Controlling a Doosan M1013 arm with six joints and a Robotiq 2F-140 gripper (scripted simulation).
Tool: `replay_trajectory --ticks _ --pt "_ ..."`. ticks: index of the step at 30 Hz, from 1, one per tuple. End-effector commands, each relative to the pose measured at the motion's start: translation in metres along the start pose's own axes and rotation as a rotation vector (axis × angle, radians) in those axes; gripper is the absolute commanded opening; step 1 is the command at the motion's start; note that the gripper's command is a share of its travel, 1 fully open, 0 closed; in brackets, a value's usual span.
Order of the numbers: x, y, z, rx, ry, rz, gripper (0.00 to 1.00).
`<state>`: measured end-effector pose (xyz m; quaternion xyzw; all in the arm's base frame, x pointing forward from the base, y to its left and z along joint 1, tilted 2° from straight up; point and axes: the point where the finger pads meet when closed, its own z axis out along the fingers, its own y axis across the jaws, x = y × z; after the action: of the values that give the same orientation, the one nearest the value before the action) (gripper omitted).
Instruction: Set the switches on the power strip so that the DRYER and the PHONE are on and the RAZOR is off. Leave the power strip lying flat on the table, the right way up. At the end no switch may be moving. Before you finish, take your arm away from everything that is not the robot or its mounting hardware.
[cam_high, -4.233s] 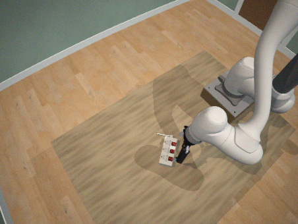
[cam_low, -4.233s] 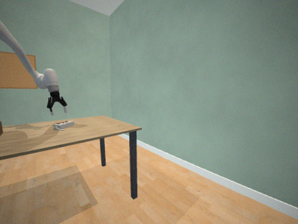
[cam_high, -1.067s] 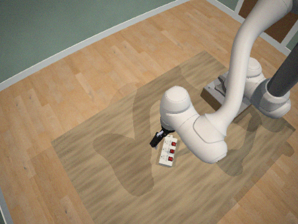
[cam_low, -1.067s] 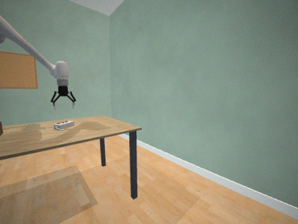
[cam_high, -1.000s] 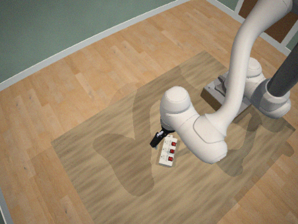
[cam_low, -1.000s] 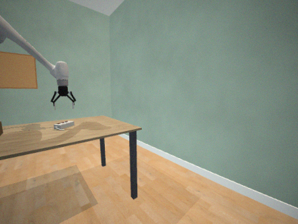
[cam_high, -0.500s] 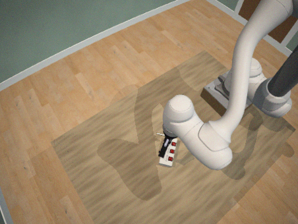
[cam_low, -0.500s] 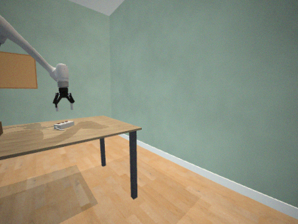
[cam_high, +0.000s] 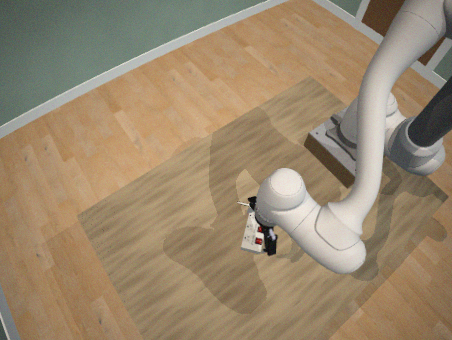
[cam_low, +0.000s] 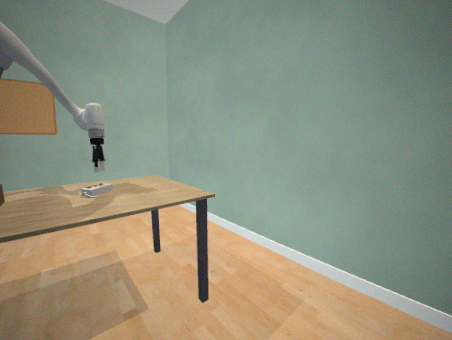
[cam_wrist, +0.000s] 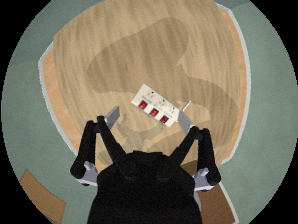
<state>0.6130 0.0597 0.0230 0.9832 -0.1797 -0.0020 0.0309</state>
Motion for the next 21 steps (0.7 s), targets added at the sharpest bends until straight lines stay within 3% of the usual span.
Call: replay_trajectory --ticks 1,5,7,9,10,16,21 --pt "-0.0013 -0.01 0.0063 0.018 -0.002 -0.279 1.0" --pt "-0.0017 -0.0122 0.0078 0.017 0.004 -0.479 1.0" --pt "-0.0017 -0.0122 0.0078 0.017 0.004 -0.479 1.0" --pt "-0.0017 -0.0123 0.0078 0.021 0.006 -0.664 1.0" --pt "-0.0017 -0.0123 0.0078 0.023 0.006 -0.705 0.0" --pt "-0.0017 -0.0123 0.0078 0.055 -0.002 -0.985 0.0" --pt "-0.0017 -0.0123 0.0078 0.062 -0.004 -1.012 0.0"
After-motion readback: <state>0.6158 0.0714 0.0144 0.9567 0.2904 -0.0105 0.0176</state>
